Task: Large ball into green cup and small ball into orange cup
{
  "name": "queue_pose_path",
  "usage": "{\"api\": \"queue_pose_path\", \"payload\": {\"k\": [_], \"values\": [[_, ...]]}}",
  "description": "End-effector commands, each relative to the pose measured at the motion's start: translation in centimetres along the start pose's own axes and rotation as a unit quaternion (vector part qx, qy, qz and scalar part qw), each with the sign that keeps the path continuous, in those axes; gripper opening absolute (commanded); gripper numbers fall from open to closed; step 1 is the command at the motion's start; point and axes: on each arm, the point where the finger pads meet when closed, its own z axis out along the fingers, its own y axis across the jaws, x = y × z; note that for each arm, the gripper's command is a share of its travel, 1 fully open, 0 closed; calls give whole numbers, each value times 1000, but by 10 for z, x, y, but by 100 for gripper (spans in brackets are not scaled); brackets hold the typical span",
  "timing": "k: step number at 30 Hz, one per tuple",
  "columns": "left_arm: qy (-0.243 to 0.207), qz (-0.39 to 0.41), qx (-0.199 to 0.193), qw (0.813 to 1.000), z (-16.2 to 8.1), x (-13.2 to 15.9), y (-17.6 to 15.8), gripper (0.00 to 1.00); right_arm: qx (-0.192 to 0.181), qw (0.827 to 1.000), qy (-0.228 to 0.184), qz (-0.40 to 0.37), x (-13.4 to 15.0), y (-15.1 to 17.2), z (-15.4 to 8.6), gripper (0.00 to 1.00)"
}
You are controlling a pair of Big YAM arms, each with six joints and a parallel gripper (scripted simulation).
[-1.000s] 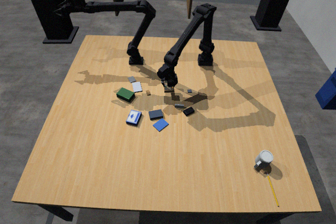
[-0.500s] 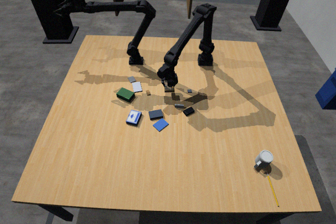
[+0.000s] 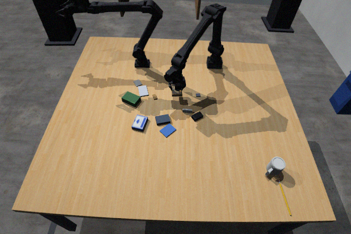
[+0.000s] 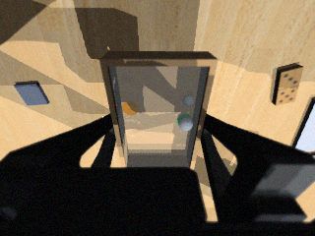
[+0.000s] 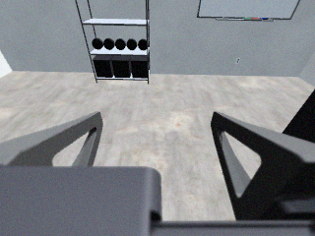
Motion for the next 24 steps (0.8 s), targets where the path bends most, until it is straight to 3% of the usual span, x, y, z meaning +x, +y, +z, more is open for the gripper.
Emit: {"api": "queue_pose_path", "payload": {"k": [1,4,8,9,14,16,24], "values": [[-16,1,16,1000,-19,-10,-14,70,6,999,-33,7,-35,-6,5,100],[13,5,10,1000,-11,-17,-10,70,6,999,-33,7,-35,-6,5,100],[12,2,11,1000,-11,-18,-10,70,6,999,-33,7,-35,-6,5,100],[31,6,-7,999,6,4,1,70,6,999,-33,7,-35,-6,5,100],[19,2,4,1000,-2,-5,-8,70,6,999,-33,7,-35,-6,5,100],[-18,-4,15,1000,-13,-1,-9,70,6,999,-33,7,-35,-6,5,100],[-15,-5,13,1000,-11,-11,-7,70,6,999,-33,7,-35,-6,5,100]]}}
